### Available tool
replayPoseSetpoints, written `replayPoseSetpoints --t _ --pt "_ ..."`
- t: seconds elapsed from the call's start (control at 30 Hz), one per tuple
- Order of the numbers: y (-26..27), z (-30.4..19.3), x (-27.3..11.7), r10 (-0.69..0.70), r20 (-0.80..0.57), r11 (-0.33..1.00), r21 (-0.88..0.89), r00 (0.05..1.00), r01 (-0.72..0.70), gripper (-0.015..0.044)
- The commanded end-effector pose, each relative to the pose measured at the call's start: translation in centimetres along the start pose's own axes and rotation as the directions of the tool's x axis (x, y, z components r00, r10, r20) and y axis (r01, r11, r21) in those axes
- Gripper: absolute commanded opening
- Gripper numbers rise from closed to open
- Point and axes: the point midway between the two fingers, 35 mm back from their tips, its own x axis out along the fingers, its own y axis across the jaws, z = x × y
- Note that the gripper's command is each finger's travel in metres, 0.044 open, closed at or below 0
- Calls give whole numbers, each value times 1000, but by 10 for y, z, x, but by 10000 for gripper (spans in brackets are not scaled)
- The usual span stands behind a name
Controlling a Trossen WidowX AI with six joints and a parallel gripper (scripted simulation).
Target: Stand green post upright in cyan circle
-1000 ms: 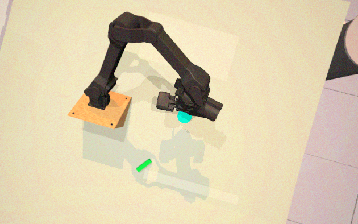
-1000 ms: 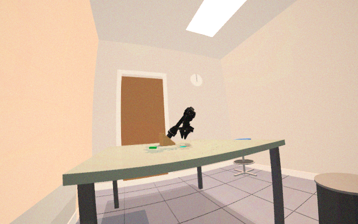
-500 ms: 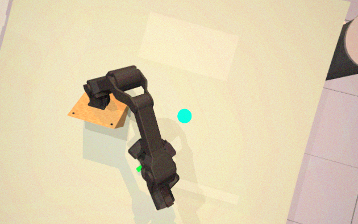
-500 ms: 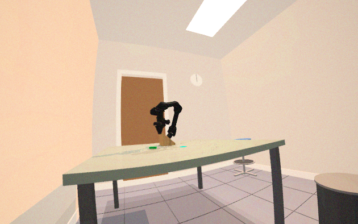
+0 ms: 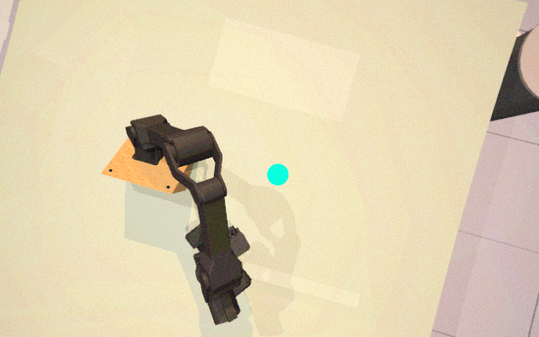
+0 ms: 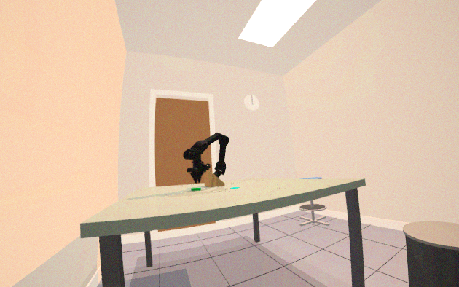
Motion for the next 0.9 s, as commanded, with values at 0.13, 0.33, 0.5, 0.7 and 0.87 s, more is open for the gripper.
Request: replayPoseSetpoints --t 0.13,0.33,0.5,0.7,0.87 --pt "12 0 43 26 14 999 18 1000 -27 206" --pt "12 0 43 26 14 999 18 1000 -27 49" --pt "12 0 43 26 14 999 18 1000 -27 23" --pt "10 0 30 26 13 1000 18 1000 -26 23" --pt "7 -1 15 25 12 1000 18 1000 -25 23"
